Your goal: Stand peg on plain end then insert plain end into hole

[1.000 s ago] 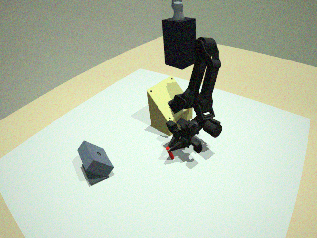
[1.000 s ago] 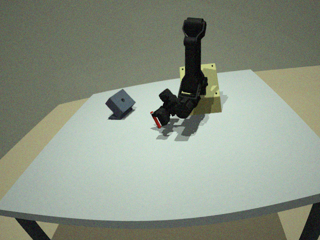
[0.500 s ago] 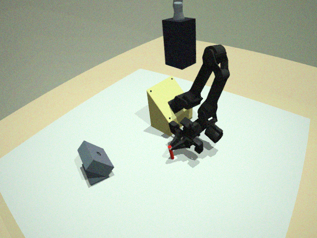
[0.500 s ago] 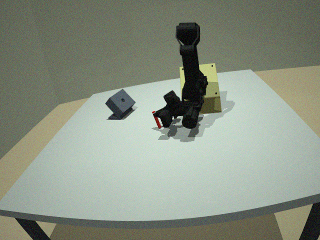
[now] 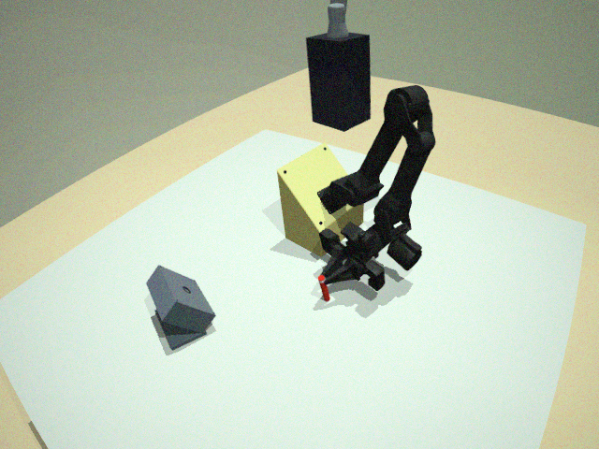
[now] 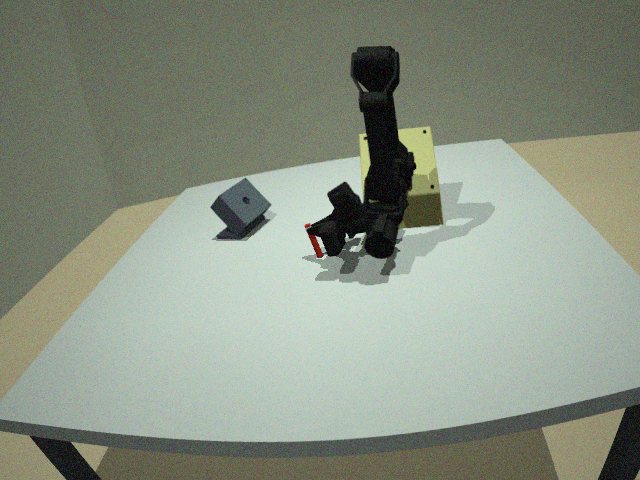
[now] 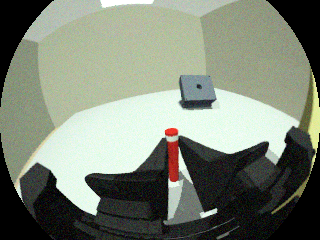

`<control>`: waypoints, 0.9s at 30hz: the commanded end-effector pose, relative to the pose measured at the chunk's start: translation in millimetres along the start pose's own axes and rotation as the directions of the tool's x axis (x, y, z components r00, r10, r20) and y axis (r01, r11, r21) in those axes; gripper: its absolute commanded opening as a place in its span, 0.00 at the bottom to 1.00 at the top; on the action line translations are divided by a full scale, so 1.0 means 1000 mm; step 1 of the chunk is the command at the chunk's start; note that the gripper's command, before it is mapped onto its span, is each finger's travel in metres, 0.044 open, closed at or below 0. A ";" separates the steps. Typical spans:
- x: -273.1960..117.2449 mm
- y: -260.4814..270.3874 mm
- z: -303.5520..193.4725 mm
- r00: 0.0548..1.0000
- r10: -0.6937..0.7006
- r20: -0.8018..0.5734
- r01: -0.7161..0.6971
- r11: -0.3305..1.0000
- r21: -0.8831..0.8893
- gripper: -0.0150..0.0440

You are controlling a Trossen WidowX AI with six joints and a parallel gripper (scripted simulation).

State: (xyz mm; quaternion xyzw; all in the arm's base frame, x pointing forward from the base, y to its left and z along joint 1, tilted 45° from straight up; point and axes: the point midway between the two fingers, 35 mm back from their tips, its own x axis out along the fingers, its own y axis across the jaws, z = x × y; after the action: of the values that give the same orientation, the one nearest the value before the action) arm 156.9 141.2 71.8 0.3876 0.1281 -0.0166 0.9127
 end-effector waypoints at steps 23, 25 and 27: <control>-0.004 -0.005 -0.004 1.000 -0.006 0.022 0.006 1.000 0.006 0.34; -0.004 -0.005 -0.004 1.000 -0.006 0.026 0.006 1.000 0.008 0.34; -0.004 -0.006 -0.004 1.000 -0.006 0.030 0.006 1.000 0.009 0.34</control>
State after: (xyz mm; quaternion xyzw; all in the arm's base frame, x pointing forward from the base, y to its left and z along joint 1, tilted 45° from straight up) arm 152.3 138.3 67.2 0.3913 0.1141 -0.0263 0.9128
